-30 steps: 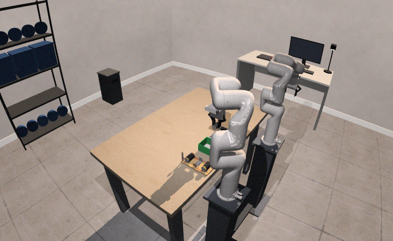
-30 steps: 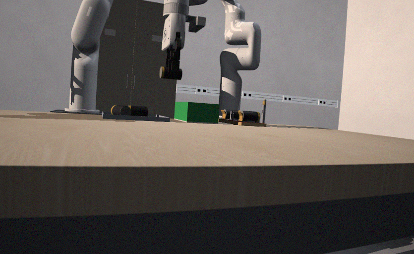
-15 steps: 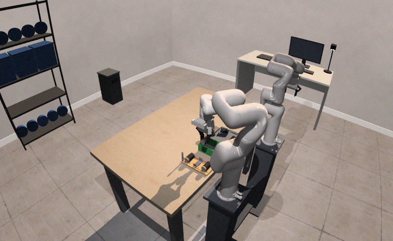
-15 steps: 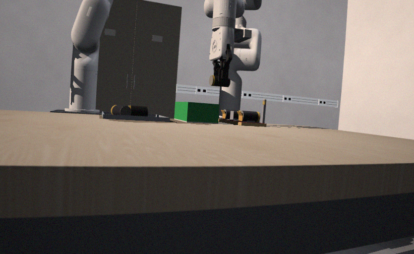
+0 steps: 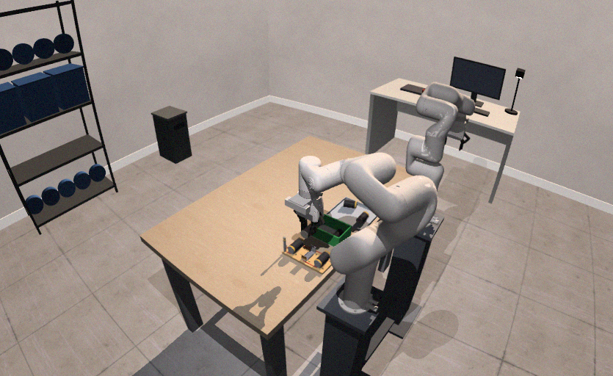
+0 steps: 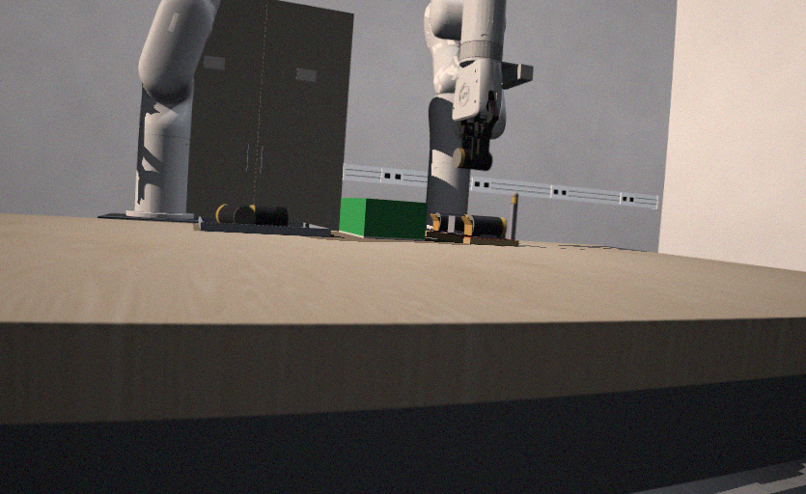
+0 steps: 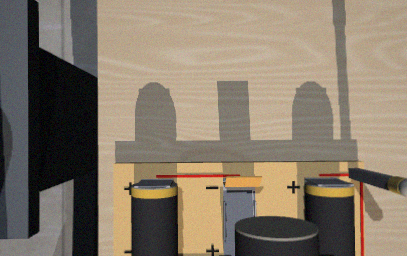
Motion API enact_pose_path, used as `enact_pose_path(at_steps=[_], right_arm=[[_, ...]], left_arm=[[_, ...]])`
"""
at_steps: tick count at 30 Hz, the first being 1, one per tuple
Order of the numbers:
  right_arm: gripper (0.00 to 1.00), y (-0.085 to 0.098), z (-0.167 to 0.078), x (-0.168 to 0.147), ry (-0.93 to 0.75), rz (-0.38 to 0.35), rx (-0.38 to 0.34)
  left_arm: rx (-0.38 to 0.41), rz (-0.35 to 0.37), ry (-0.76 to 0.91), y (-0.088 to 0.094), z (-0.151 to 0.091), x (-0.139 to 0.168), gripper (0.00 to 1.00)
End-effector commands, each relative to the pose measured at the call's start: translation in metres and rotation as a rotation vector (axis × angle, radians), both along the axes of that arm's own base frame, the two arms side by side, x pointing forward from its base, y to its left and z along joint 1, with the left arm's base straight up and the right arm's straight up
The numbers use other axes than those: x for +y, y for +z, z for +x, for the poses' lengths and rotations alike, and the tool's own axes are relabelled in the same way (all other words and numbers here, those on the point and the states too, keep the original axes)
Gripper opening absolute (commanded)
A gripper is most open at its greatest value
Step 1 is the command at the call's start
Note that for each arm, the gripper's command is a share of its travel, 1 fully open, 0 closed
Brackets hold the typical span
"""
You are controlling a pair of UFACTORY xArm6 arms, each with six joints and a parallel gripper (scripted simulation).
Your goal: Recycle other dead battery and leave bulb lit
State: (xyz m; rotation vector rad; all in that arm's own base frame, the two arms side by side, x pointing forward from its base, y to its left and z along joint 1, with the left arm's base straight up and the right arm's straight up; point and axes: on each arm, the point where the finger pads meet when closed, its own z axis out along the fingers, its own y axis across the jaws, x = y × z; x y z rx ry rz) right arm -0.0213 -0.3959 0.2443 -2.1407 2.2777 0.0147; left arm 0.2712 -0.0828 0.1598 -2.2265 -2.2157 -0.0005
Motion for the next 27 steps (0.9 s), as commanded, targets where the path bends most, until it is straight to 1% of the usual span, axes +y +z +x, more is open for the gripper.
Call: enact_pose_path(at_steps=[1, 21, 23, 24, 27], right_arm=[[1.0, 0.006, 0.0, -0.004, 0.009, -0.018, 0.005], [1.0, 0.006, 0.0, -0.004, 0.009, -0.018, 0.005], [1.0, 0.006, 0.0, -0.004, 0.009, -0.018, 0.005], [1.0, 0.006, 0.0, -0.004, 0.009, -0.018, 0.005], [1.0, 0.006, 0.0, -0.004, 0.009, -0.018, 0.005]], left_arm=[[-0.014, -0.009, -0.005, 0.005, 0.003, -0.002, 0.28], [-0.014, -0.009, -0.012, 0.004, 0.003, -0.002, 0.28], [-0.014, -0.009, -0.012, -0.002, 0.003, -0.002, 0.28], [-0.014, -0.009, -0.012, -0.008, 0.004, -0.002, 0.28], [-0.014, -0.008, -0.012, -0.037, 0.004, -0.002, 0.28]])
